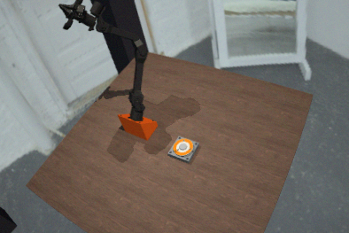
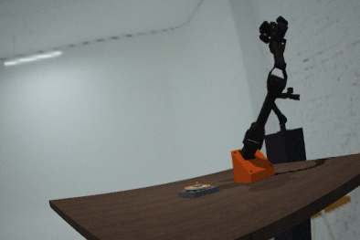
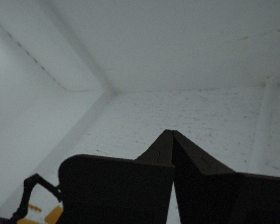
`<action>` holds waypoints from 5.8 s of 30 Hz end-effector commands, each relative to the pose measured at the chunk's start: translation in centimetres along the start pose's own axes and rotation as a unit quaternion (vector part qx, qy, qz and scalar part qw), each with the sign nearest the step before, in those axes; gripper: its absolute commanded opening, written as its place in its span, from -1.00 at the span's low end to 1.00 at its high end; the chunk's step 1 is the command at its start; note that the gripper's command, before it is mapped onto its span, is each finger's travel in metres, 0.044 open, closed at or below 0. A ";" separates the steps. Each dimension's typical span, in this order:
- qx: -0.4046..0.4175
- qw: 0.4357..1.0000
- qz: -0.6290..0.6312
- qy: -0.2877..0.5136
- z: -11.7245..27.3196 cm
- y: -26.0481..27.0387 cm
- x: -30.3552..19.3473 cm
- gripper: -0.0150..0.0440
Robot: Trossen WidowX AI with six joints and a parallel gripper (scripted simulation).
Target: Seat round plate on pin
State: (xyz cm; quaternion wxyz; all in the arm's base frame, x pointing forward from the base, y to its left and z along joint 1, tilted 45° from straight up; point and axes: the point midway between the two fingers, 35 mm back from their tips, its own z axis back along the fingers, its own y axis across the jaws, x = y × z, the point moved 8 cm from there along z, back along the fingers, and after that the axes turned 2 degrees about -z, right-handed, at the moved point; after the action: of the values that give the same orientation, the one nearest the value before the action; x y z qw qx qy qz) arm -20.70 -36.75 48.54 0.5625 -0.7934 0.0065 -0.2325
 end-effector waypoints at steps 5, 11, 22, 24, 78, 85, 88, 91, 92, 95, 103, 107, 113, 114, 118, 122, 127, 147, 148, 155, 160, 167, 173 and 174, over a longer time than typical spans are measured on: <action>0.156 0.984 -0.065 -0.063 -0.7 9.6 5.5 -0.49; 0.254 0.958 -0.094 -0.095 0.3 15.3 9.1 -0.49; 0.459 0.867 -0.134 -0.142 6.3 25.8 16.5 -0.49; 0.495 0.845 -0.137 -0.147 7.8 27.5 17.7 -0.49; 0.940 0.208 0.266 0.056 57.5 40.7 17.0 -0.49; 0.940 0.208 0.266 0.056 59.3 41.5 15.8 -0.49; 0.940 0.207 0.266 0.056 60.6 42.1 14.8 -0.49; 0.940 0.206 0.266 0.056 61.2 42.2 14.3 -0.49; 0.940 0.206 0.266 0.056 61.2 42.2 14.3 -0.49; 0.940 0.206 0.266 0.056 61.2 42.2 14.3 -0.49; 0.940 0.207 0.266 0.056 61.2 42.8 14.8 -0.49; 0.940 0.207 0.266 0.056 61.3 43.3 15.1 -0.49; 0.940 0.207 0.266 0.056 61.4 43.8 15.6 -0.49; 0.940 0.207 0.266 0.056 61.5 43.9 15.7 -0.49; 0.940 0.207 0.266 0.056 61.6 44.2 16.1 -0.49; 0.940 0.207 0.266 0.055 61.7 44.4 16.5 -0.49; 0.940 0.207 0.265 0.055 61.9 44.6 17.0 -0.49; 0.940 0.207 0.265 0.055 63.0 44.9 19.0 -0.49; 0.940 0.207 0.265 0.055 63.1 44.9 19.1 -0.49; 0.940 0.206 0.265 0.055 63.6 44.7 20.0 -0.49; 0.940 0.206 0.265 0.054 64.0 44.4 20.6 -0.49; 0.940 0.206 0.265 0.054 64.6 44.0 21.2 -0.49; 0.941 0.206 0.265 0.054 65.0 43.6 21.6 -0.49; 0.941 0.206 0.265 0.054 65.0 43.5 21.7 -0.49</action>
State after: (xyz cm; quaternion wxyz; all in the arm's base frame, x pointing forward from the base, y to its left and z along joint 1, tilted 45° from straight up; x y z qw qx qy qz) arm 33.71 -1.23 0.21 0.9238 0.3786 0.0224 0.0520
